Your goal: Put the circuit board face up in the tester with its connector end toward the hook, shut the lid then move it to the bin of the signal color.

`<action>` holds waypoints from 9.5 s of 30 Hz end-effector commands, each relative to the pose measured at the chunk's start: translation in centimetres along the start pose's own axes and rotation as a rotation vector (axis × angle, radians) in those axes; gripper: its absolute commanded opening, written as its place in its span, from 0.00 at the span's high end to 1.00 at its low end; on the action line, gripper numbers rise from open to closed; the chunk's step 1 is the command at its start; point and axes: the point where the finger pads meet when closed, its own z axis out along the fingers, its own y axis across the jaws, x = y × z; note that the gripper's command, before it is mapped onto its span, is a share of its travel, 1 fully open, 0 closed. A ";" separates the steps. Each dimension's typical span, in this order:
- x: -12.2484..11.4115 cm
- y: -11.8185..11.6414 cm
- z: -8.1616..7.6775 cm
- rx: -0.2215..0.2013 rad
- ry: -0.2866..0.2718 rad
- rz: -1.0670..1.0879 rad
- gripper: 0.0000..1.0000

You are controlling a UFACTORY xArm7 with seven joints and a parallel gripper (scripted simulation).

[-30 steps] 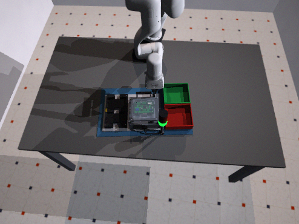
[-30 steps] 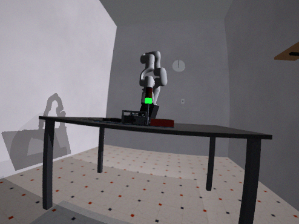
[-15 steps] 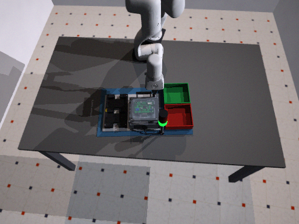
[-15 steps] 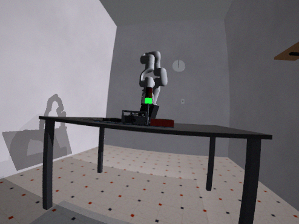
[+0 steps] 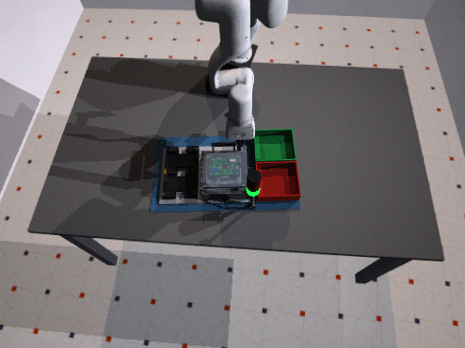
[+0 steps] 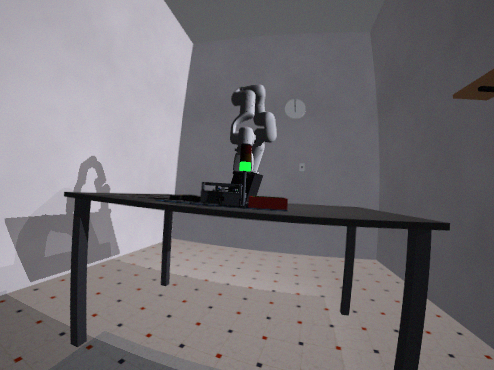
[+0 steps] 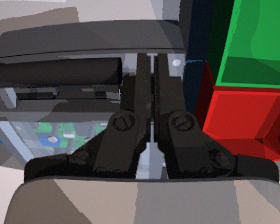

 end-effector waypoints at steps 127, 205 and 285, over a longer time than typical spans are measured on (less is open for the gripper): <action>-0.1 0.0 -5.9 0.003 -0.001 -1.536 1.00; 0.1 -6.2 -5.9 0.003 -0.001 -1.571 0.73; 0.0 -6.4 -1.4 0.003 -0.001 -1.571 0.73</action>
